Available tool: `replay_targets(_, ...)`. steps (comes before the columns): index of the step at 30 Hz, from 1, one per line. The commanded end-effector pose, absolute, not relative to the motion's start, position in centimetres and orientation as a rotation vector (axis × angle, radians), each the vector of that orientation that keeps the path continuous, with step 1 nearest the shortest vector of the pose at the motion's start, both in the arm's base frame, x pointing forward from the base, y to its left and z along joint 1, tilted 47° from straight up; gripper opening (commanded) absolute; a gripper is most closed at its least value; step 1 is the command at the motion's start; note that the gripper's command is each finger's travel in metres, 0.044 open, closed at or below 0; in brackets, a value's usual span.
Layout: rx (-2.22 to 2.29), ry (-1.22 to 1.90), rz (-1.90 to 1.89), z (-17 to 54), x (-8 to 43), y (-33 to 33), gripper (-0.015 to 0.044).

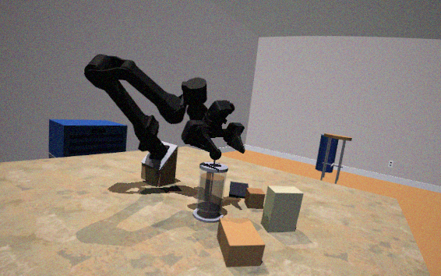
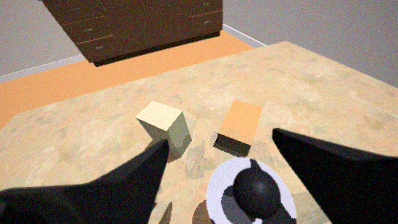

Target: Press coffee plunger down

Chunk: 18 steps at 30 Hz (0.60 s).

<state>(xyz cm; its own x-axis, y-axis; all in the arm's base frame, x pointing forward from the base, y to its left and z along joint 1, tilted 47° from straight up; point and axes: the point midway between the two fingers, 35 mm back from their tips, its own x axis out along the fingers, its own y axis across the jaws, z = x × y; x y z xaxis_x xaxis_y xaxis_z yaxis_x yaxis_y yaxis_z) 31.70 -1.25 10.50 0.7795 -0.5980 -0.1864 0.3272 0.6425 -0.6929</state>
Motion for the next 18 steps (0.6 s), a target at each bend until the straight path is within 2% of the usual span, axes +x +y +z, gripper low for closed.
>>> replay_targets(1, -0.686, 0.417, -0.538, 11.4, 31.9, -0.4, 0.0440)
replay_targets(11, -0.695, 0.454, -0.554, 16.1, 28.9, 3.6, 0.0440)
replay_targets(18, -0.696, 0.453, -0.555, 16.2, 28.9, 3.6, 0.0440)
